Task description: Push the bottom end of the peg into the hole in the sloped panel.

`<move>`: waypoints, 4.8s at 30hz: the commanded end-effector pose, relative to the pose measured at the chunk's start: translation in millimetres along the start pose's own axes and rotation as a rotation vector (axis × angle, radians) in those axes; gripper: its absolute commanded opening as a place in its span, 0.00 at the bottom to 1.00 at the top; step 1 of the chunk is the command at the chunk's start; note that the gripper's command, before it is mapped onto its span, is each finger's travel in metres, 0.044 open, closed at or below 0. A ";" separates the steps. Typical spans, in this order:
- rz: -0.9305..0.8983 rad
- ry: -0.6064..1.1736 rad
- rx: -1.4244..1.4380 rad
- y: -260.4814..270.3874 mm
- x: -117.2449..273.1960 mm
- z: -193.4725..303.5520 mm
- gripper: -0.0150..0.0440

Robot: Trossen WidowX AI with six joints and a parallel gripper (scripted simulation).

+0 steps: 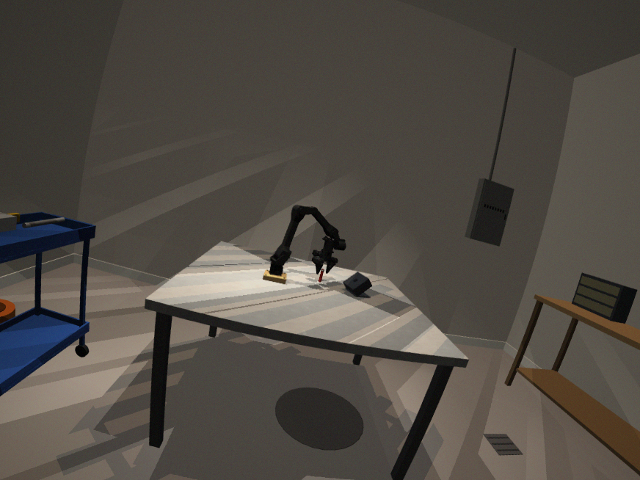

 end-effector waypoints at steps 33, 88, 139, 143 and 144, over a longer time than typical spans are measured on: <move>-0.001 -0.001 0.001 0.0 -2.9 0.0 0.25; 0.209 -0.003 -0.156 15.3 72.7 43.1 0.25; 0.539 0.064 -0.369 54.8 81.7 101.1 0.25; 0.564 0.073 -0.383 58.6 82.7 105.0 0.25; 0.571 0.075 -0.386 59.5 82.9 106.0 0.25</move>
Point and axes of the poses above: the point midway between the two fingers, 35 mm back from their tips, its own x axis back along the fingers, its own y axis across the jaws, z = x × y, the point moved 9 cm from there along x, back along the fingers, and after that the axes turned 4 degrees about -x, right-handed, at the moved point
